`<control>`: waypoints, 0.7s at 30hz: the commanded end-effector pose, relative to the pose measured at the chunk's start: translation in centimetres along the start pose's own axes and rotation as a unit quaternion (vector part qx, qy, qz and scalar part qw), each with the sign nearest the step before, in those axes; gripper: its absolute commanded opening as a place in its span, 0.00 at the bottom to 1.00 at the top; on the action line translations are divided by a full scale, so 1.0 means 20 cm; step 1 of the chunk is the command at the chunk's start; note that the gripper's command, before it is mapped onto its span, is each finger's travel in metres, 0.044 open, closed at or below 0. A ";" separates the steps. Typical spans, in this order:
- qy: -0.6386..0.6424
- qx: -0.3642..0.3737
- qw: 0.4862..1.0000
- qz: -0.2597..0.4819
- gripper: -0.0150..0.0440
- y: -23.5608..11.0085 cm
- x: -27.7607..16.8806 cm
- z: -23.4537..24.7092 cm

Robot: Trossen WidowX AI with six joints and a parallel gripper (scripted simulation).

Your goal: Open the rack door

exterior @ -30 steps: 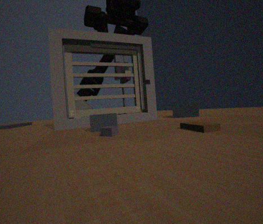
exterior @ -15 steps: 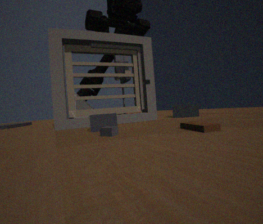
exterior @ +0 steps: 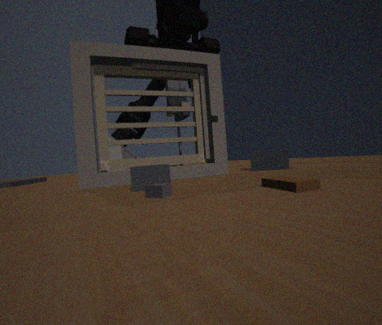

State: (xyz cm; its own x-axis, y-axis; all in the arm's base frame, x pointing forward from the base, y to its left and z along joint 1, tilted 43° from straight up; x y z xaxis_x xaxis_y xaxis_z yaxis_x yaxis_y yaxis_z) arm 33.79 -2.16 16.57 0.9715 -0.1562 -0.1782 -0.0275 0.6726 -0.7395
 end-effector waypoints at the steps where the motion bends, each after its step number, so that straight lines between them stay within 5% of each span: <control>1: 0.006 0.001 1.000 0.007 0.76 0.04 0.00 0.00; 15: 0.014 -0.001 1.000 0.022 0.76 0.14 0.00 0.00; 21: 0.014 -0.001 1.000 0.022 0.49 0.14 0.00 0.00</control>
State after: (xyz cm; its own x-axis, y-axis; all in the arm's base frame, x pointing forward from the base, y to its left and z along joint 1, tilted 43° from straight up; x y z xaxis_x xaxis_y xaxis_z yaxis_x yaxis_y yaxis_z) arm 33.68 -0.35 14.59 0.9642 -0.1429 -0.2236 -0.0701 0.6756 -0.7339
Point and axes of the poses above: the point midway between the two fingers, 35 mm back from their tips, its own y axis out along the fingers, its own z axis across the jaws, x = y × z, the point moved 4 cm from there along -y, back along the fingers, and after that the axes turned 12 degrees about y, right-handed, at the moved point
